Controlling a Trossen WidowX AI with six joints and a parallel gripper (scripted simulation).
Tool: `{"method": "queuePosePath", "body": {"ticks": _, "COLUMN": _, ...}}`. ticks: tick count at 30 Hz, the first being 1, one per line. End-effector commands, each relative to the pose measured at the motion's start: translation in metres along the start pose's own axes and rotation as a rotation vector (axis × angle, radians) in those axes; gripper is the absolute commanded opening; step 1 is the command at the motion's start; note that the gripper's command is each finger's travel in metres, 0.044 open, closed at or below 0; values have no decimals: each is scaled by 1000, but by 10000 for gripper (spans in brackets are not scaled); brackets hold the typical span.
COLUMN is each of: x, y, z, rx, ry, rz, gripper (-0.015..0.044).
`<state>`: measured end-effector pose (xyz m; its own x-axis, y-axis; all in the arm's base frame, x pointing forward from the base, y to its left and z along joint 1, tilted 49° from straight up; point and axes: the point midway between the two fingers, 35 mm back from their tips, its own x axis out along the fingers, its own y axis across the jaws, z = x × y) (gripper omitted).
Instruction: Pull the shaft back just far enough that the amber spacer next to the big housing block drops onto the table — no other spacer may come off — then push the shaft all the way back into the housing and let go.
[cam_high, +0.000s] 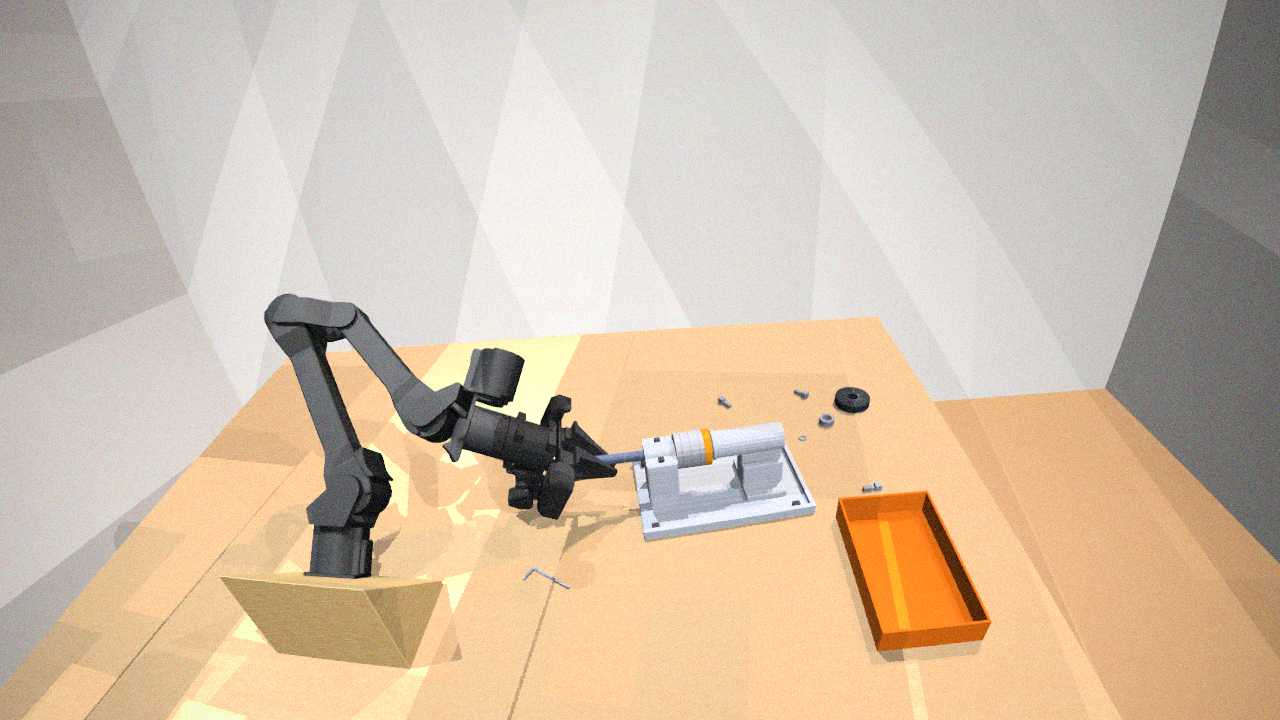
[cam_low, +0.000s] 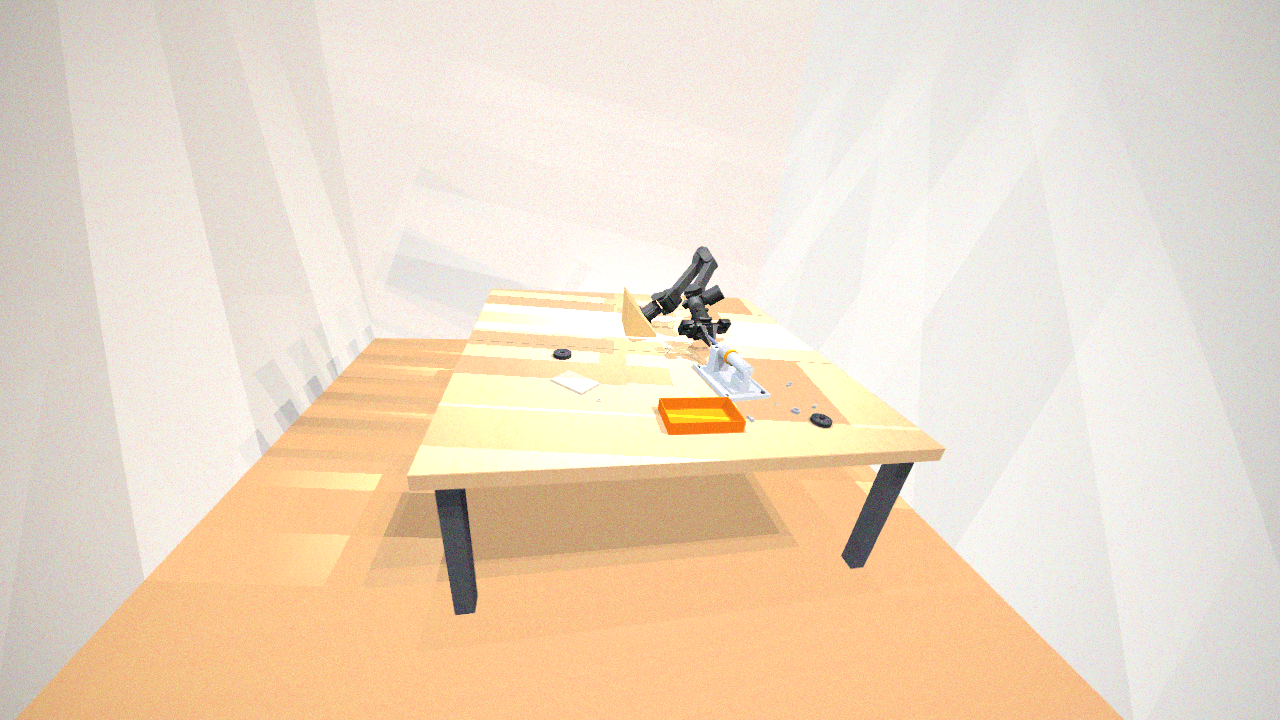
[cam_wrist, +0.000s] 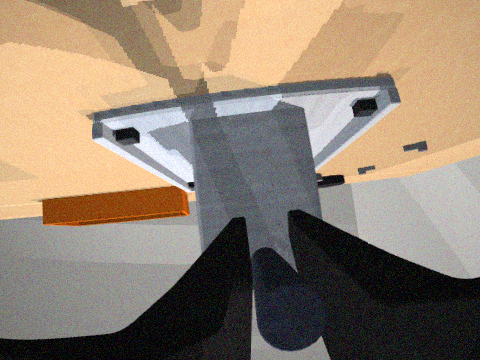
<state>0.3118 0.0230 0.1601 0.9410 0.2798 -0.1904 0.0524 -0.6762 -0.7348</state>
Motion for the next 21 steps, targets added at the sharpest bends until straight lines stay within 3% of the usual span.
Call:
{"method": "queuePosePath", "body": {"ticks": 1, "x": -1, "y": 1, "z": 1, "rx": 4, "ry": -1, "rz": 1, "gripper": 0}}
{"method": "queuePosePath", "body": {"ticks": 21, "x": -3, "y": 1, "z": 2, "rx": 4, "ry": -1, "rz": 1, "gripper": 0}}
